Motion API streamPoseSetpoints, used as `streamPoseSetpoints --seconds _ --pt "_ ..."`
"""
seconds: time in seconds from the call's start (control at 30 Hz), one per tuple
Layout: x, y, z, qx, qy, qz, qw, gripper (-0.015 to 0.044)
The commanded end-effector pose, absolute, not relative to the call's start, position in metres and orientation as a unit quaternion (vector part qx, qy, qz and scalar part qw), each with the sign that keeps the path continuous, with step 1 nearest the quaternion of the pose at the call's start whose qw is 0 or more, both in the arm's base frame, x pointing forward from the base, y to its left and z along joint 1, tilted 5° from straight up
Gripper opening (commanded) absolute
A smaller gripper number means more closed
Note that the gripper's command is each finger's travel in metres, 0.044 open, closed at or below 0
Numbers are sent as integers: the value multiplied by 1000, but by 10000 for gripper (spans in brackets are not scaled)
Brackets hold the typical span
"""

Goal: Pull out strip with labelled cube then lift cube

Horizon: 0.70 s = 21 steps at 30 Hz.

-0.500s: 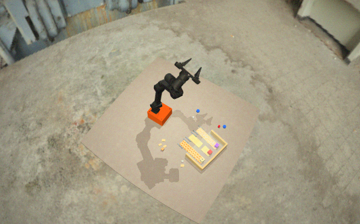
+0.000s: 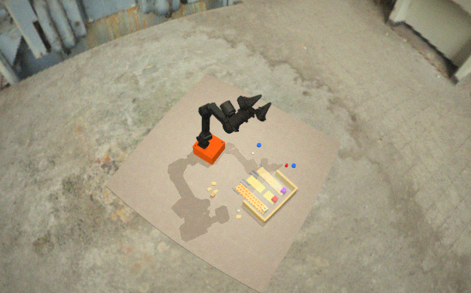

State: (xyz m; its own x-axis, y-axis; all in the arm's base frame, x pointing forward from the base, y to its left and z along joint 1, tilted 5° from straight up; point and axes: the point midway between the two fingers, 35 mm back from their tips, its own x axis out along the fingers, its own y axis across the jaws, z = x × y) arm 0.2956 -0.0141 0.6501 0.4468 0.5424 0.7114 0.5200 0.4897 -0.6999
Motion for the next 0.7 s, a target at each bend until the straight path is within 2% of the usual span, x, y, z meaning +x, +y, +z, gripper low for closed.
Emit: streamPoseSetpoints --seconds 0.0,0.33,0.67 --pt "311 -20 632 -452 -486 21 748 400" --pt "365 -39 536 -283 -313 45 906 400" --pt "385 -42 395 -121 -94 47 987 400"
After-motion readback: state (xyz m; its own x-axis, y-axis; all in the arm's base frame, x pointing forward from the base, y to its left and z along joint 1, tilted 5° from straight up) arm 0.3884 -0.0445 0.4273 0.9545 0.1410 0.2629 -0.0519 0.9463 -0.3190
